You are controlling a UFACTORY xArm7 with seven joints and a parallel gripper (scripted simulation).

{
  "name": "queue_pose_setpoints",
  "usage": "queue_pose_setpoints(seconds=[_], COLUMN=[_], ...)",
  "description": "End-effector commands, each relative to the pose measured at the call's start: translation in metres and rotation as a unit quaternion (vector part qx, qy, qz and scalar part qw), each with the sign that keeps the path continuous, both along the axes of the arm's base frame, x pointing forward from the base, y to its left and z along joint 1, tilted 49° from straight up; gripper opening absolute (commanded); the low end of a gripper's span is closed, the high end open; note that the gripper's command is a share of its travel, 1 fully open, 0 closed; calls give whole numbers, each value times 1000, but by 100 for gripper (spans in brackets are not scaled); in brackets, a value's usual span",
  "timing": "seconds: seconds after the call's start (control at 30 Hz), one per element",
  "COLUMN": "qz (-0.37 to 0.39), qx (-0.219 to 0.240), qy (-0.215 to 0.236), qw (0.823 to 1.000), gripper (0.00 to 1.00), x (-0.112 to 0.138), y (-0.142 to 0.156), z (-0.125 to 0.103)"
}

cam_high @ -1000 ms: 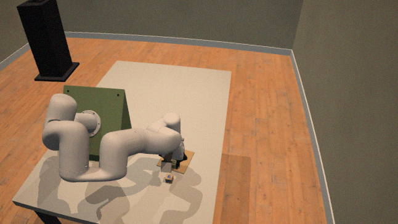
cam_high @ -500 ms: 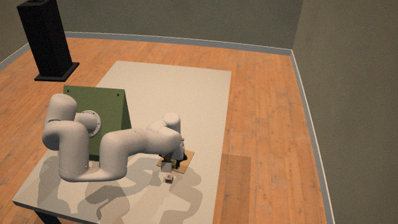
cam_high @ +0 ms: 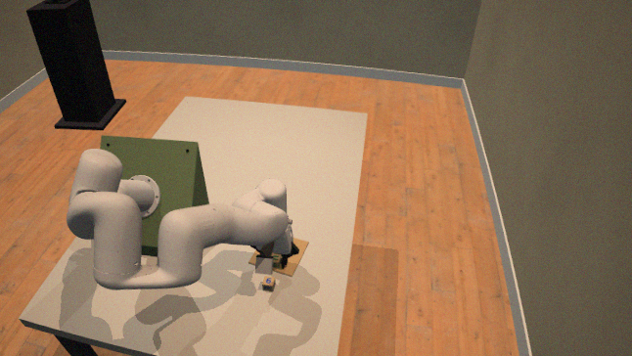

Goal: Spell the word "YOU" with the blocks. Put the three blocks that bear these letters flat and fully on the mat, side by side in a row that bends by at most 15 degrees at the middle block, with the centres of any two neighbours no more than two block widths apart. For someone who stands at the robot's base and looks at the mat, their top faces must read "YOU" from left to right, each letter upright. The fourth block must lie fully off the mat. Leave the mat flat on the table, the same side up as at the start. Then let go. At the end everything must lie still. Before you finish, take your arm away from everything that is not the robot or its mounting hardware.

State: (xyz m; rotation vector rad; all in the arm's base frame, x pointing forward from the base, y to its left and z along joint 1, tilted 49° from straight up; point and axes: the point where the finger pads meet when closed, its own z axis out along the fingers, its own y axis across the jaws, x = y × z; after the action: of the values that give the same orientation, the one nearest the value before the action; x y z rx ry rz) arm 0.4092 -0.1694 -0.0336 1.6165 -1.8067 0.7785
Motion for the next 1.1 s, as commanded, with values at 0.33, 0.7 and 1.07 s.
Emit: queue_pose_setpoints(seconds=[0.33,0.7,1.07], qz=[2,2,2], qx=[1,1,1], qy=[-1,-1,-1], qw=[1000,1000,1000], gripper=[47,47,47], x=[2,3,5], y=[3,27,66], z=[2,23,56])
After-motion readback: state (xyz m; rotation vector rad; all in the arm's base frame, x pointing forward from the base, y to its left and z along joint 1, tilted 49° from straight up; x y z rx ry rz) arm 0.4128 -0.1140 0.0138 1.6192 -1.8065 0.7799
